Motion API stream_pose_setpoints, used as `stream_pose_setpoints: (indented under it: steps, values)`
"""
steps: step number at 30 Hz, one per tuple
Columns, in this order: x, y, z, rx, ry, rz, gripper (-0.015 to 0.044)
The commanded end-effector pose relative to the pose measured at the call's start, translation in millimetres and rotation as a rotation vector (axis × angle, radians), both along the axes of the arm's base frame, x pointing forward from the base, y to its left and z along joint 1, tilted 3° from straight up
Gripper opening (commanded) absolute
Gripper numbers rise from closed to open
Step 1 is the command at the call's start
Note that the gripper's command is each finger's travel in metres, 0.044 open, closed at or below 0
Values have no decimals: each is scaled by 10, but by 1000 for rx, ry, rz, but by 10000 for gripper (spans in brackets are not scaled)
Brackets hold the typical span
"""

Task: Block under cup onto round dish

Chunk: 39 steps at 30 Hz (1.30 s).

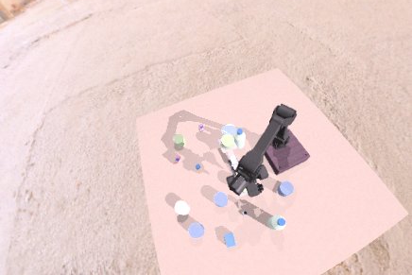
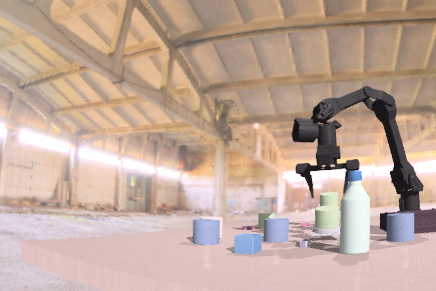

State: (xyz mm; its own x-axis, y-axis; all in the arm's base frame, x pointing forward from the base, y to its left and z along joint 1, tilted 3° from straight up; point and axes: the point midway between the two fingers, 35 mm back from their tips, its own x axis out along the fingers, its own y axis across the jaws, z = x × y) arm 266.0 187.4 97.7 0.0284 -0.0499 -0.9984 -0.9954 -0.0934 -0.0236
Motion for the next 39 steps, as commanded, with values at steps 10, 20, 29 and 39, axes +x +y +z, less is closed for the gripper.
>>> stream_pose_setpoints:
  steps: [10, 20, 29, 39]
  values:
    - [23, 28, -158, 6, 5, 28, 440]
    - [36, 28, -318, 6, 5, 28, 440]
    - [41, 23, -464, 6, 5, 28, 440]
    - [40, 12, -625, 6, 5, 28, 440]
